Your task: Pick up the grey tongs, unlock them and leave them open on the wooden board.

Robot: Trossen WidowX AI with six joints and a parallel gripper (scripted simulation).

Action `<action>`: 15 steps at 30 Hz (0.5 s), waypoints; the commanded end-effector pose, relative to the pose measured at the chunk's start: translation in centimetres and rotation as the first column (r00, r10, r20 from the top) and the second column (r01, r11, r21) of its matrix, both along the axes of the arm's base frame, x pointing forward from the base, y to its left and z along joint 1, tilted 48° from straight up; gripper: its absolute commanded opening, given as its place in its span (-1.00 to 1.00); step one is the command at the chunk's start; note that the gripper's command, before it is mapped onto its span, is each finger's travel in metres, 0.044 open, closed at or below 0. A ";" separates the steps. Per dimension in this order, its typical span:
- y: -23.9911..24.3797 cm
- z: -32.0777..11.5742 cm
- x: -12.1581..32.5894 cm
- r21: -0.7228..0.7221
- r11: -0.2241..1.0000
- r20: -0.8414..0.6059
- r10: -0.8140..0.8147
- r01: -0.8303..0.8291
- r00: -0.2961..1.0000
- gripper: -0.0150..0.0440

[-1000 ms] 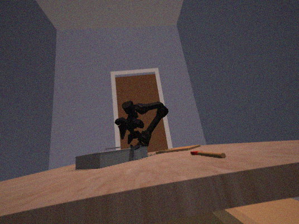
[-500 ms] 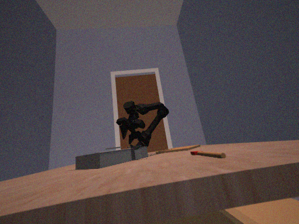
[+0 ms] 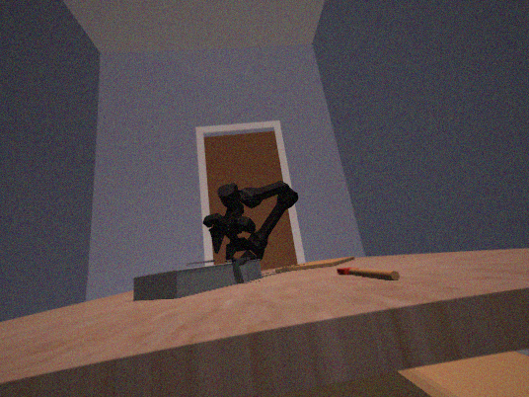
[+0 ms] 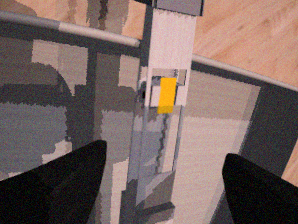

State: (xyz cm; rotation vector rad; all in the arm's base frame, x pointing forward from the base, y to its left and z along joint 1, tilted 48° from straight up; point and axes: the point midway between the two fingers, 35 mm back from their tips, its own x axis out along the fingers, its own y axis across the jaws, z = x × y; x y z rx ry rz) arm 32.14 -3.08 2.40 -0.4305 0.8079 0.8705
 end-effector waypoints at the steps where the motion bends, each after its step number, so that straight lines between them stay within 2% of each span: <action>1: 0.3 -0.6 0.2 -0.001 1.000 -0.005 -0.005 0.005 1.000 0.39; 15: 1.5 -2.4 1.1 0.000 1.000 -0.004 -0.006 0.006 1.000 0.39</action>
